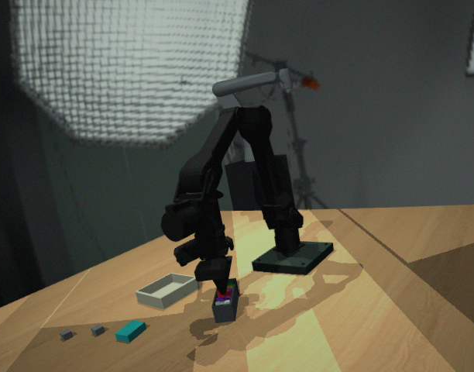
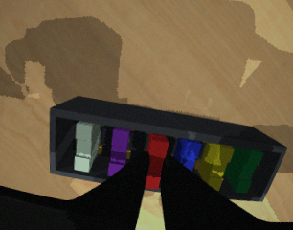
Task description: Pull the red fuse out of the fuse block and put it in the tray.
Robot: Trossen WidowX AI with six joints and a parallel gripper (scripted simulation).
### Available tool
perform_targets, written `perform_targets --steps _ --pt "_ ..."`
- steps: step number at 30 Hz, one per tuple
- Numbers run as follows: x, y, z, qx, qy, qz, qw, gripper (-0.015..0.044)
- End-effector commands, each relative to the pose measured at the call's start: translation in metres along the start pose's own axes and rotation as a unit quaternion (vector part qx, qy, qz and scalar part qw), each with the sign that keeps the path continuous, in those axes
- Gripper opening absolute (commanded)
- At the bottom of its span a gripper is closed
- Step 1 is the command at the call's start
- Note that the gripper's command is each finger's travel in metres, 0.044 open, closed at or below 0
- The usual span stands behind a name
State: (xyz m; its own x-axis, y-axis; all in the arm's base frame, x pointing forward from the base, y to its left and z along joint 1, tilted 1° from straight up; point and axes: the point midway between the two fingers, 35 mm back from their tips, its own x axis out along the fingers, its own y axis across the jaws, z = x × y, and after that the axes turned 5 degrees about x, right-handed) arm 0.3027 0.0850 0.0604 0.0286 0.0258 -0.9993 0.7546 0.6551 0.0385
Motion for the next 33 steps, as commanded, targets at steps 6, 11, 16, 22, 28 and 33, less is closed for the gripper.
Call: perform_targets --steps 6,11,16,22,28,33 --pt "-0.006 0.000 0.000 0.001 0.000 0.002 1.000 0.0000" --pt "-0.008 0.000 0.000 0.001 0.000 0.002 1.000 0.0000" --pt "-0.011 0.001 0.000 0.001 0.000 0.002 1.000 0.0000" --pt "-0.014 0.001 0.000 0.001 0.000 0.002 1.000 0.0000" --pt "-0.016 0.001 0.000 0.002 0.001 0.002 1.000 0.0000" --pt "-0.019 0.001 0.000 0.002 0.001 0.002 1.000 0.0000"
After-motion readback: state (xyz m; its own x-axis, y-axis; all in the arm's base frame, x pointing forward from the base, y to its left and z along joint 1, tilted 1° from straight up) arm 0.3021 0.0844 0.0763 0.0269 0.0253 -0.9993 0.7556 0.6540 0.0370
